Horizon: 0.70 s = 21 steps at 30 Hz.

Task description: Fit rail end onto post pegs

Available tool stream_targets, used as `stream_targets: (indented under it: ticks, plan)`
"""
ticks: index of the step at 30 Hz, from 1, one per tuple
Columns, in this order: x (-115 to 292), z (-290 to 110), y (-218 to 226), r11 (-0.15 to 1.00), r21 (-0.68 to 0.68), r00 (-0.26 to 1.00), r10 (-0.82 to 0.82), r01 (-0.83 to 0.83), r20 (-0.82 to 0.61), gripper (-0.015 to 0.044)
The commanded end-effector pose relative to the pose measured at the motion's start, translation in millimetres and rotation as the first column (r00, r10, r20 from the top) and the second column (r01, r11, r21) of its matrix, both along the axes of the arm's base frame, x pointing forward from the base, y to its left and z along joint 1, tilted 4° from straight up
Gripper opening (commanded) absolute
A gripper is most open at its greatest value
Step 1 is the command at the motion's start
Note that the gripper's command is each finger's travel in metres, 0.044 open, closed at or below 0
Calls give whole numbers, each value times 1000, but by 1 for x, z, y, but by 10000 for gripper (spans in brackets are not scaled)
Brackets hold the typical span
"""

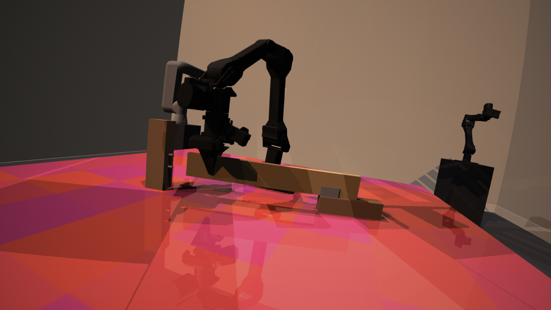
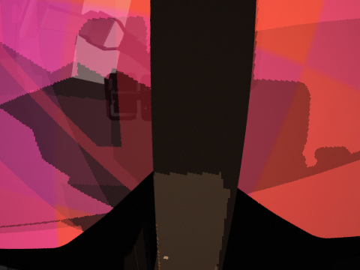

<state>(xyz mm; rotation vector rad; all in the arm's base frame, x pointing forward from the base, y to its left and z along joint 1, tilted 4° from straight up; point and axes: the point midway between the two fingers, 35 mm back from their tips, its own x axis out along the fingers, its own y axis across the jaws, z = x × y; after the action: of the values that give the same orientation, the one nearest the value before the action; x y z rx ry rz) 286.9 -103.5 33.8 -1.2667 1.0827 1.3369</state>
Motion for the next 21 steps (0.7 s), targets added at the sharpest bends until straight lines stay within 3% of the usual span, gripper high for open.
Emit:
stream_targets:
  ticks: [1, 21]
  plan:
    - [1, 2, 0, 1000, -2, 1000, 1, -1, 7, 0]
    - [2, 0, 0, 1000, -2, 1000, 1, -1, 7, 0]
